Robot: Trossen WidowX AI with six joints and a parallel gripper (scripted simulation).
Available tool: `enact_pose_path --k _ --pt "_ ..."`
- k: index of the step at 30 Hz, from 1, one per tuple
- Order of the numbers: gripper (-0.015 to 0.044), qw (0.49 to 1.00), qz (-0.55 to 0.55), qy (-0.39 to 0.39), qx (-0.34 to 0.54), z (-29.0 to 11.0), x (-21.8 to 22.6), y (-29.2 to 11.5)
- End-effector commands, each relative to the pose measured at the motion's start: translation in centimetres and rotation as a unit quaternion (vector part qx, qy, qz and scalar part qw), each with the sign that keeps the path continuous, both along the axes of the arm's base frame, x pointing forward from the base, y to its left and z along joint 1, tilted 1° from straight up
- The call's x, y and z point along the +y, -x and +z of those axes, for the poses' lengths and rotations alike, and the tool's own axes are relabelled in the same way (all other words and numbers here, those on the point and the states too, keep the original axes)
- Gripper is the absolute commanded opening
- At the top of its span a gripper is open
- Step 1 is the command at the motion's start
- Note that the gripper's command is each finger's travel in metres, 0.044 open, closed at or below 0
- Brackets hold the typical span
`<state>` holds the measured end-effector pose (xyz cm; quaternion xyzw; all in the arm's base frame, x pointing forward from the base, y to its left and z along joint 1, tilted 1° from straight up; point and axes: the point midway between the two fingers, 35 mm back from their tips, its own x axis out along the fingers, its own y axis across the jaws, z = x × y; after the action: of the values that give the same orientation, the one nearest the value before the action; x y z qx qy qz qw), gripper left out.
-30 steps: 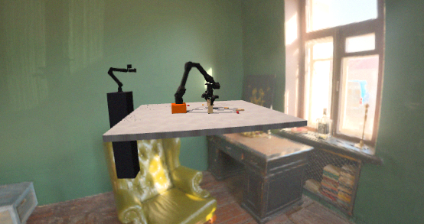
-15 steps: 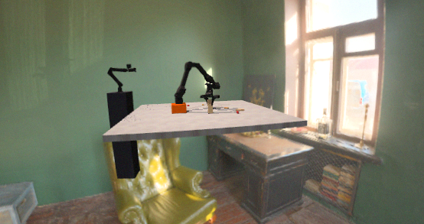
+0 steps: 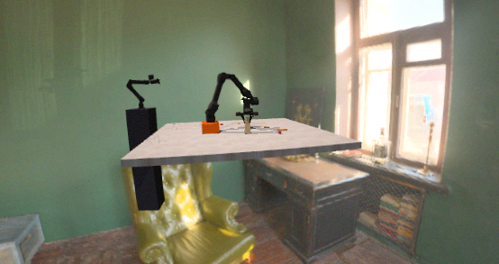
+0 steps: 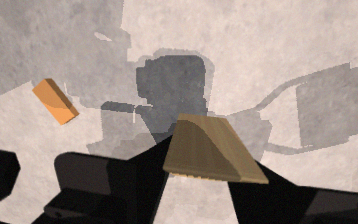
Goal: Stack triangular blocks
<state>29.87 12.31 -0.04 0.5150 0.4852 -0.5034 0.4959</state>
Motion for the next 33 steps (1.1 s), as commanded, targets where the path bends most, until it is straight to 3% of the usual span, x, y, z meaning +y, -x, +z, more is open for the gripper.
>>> enact_pose_path --k 1,8,33 --pt "0.0 0.998 0.062 0.002 -0.001 0.0 0.0 0.0" --pt "0.0 0.987 0.158 0.004 -0.001 0.0 0.0 0.01" --pt "0.0 0.987 0.161 0.004 -0.001 0.0 0.0 0.01"
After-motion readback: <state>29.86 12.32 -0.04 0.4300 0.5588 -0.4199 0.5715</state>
